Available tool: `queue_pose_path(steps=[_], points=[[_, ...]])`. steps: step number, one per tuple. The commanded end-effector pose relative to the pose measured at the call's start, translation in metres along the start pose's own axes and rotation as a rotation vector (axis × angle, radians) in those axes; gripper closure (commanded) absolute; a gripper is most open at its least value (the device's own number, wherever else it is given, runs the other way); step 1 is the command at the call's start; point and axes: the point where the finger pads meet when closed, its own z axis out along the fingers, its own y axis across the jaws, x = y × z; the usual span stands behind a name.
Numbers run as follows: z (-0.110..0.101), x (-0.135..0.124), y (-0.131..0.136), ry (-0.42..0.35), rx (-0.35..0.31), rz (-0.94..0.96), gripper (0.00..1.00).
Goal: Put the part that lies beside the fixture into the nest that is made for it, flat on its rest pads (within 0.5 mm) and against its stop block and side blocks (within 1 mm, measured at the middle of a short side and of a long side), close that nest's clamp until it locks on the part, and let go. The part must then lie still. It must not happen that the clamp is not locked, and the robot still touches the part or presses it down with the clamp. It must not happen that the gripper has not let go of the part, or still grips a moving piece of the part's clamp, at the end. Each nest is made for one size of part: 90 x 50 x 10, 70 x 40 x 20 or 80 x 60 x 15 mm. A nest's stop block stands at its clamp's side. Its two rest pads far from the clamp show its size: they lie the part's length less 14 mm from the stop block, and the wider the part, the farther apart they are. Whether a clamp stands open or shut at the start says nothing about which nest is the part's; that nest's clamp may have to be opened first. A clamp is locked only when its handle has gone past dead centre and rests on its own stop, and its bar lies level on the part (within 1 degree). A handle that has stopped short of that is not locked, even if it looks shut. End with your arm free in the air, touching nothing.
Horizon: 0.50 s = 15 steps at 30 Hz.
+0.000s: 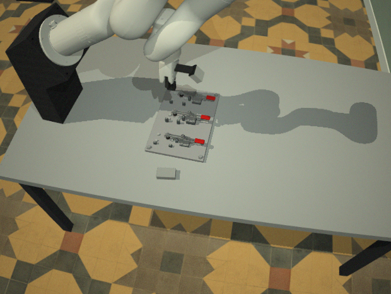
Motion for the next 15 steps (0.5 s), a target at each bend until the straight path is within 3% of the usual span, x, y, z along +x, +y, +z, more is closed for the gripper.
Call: queue_pose_path(steps=[1,8,9,15], points=[[-0.0001,-0.0001,0.0,0.0,0.0,0.0,1.0],[-0.0001,-0.0001,0.0,0.0,0.0,0.0,1.0],[-0.0001,-0.0001,0.0,0.0,0.0,0.0,0.0],[-0.0001,-0.0001,0.0,0.0,0.0,0.0,0.0]])
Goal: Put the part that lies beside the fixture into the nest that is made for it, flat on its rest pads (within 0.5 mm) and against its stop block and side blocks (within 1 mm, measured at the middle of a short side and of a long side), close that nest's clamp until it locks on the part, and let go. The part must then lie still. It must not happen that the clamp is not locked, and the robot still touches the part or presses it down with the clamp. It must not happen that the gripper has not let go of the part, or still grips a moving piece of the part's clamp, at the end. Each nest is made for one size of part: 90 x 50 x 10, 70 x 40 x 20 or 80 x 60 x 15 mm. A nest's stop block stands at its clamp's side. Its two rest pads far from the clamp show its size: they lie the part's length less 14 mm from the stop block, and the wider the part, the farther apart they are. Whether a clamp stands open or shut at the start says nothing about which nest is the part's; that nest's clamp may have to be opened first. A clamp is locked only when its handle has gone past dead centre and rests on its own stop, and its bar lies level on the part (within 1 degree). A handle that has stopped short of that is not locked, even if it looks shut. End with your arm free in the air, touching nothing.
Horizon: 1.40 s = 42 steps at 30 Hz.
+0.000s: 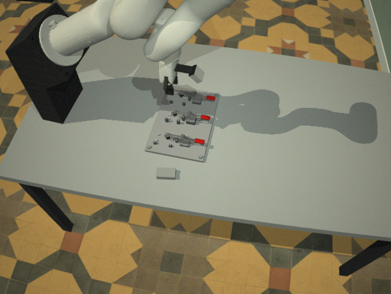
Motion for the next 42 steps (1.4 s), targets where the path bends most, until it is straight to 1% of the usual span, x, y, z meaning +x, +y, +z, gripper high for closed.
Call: queue_pose_path(steps=[1,27,28,42], points=[[-0.0001,-0.0001,0.0,0.0,0.0,0.0,0.0],[-0.0001,-0.0001,0.0,0.0,0.0,0.0,0.0],[-0.0001,-0.0001,0.0,0.0,0.0,0.0,0.53],[-0.0001,-0.0001,0.0,0.0,0.0,0.0,0.53]])
